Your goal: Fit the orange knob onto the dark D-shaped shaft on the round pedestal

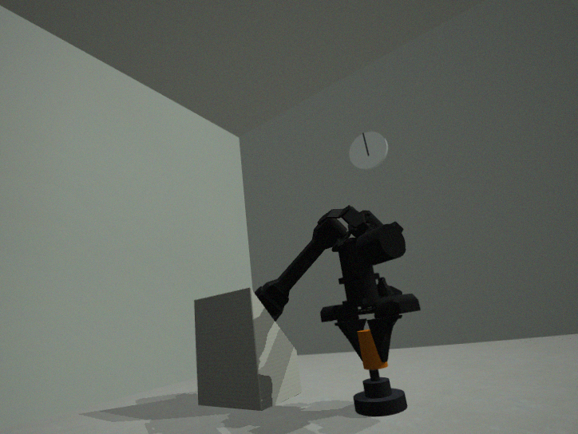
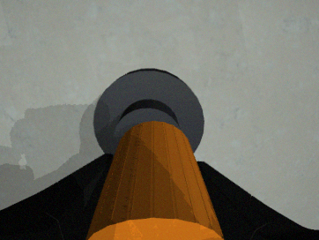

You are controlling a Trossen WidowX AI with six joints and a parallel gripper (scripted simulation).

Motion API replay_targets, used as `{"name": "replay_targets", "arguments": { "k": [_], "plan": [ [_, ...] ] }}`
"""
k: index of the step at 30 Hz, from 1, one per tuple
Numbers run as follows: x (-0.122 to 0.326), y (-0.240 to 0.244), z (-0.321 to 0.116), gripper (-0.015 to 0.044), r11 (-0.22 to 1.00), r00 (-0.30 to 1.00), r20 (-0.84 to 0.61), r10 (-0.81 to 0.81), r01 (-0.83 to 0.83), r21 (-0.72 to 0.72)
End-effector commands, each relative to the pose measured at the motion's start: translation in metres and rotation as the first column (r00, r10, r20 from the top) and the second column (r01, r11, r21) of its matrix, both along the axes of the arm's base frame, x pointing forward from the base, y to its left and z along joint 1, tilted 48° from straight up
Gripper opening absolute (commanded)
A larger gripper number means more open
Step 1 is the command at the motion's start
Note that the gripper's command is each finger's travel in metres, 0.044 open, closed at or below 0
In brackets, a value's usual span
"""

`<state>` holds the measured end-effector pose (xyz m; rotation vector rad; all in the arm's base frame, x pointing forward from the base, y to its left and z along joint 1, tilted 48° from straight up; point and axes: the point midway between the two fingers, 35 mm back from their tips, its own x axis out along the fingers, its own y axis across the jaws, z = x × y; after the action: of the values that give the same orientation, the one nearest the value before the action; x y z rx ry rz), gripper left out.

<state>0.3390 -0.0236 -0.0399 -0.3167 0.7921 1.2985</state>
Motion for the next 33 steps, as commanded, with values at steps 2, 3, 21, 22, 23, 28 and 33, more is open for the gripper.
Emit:
{"name": "replay_targets", "arguments": {
  "k": [2, 3, 21, 22, 23, 28, 33],
  "plan": [
    [0.0004, 0.0003, -0.0001, 0.0, 1.0, 1.0, 0.008, 0.001, -0.001, 0.001],
    [0.0003, 0.0005, -0.0002, 0.0, 1.0, 1.0, 0.008, 0.001, -0.001, 0.001],
    [-0.006, -0.0012, -0.0012, 0.0, 1.0, 1.0, 0.008, 0.001, -0.001, 0.001],
    [-0.0059, -0.0011, -0.0013, 0.0, 1.0, 1.0, 0.008, 0.001, -0.001, 0.001],
    [-0.0058, -0.0011, -0.0013, 0.0, 1.0, 1.0, 0.008, 0.001, -0.001, 0.001],
    [-0.005, -0.0012, -0.0015, 0.0, 1.0, 1.0, 0.008, 0.001, -0.001, 0.001],
    [-0.0039, -0.0017, -0.0009, 0.0, 1.0, 1.0, 0.008, 0.001, -0.001, 0.001]
  ]
}}
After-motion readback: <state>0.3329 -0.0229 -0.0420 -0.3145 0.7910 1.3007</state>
